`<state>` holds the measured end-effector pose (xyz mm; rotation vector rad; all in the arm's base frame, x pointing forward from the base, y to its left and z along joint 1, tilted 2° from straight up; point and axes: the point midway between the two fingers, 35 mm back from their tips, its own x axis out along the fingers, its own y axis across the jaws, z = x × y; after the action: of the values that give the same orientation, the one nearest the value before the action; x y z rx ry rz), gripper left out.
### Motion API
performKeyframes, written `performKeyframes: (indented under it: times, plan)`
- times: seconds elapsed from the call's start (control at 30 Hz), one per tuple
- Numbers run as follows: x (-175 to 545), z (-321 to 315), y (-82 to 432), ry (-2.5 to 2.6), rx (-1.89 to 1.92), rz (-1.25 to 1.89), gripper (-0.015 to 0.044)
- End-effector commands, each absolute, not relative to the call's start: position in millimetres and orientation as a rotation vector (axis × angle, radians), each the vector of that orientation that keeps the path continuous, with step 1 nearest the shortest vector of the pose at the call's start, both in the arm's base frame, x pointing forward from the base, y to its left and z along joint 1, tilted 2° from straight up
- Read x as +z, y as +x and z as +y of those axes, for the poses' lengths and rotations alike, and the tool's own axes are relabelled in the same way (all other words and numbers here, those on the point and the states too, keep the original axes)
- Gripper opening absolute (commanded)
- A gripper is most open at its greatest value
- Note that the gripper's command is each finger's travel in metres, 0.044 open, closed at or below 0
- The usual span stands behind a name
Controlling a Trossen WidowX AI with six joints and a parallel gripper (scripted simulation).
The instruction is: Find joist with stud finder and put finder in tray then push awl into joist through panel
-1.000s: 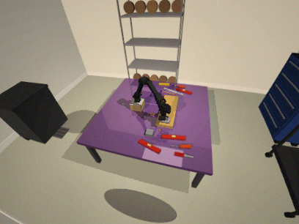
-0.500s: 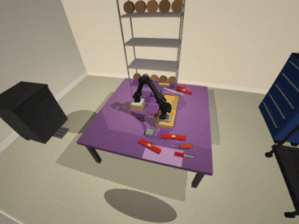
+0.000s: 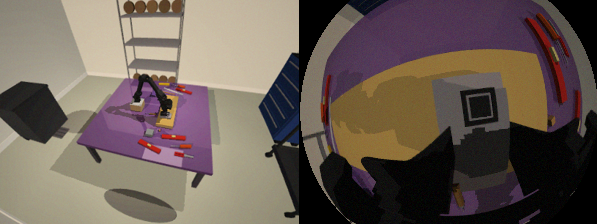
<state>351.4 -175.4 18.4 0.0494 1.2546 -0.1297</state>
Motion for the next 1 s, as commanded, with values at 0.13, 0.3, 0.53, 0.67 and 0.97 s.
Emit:
performKeyframes:
  times: [0.13,0.3,0.53,0.67,0.97]
  plan:
    - [17.1,-147.3,354.1,0.051,-0.128,1.256,0.0000]
    - [16.5,-131.1,356.2,0.052,-0.127,1.256,0.0000]
    - [15.7,-108.3,359.1,0.054,-0.126,1.256,0.0000]
    - [15.3,-95.3,360.8,0.055,-0.125,1.256,0.0000]
    - [14.5,-66.1,364.5,0.057,-0.124,1.256,0.0000]
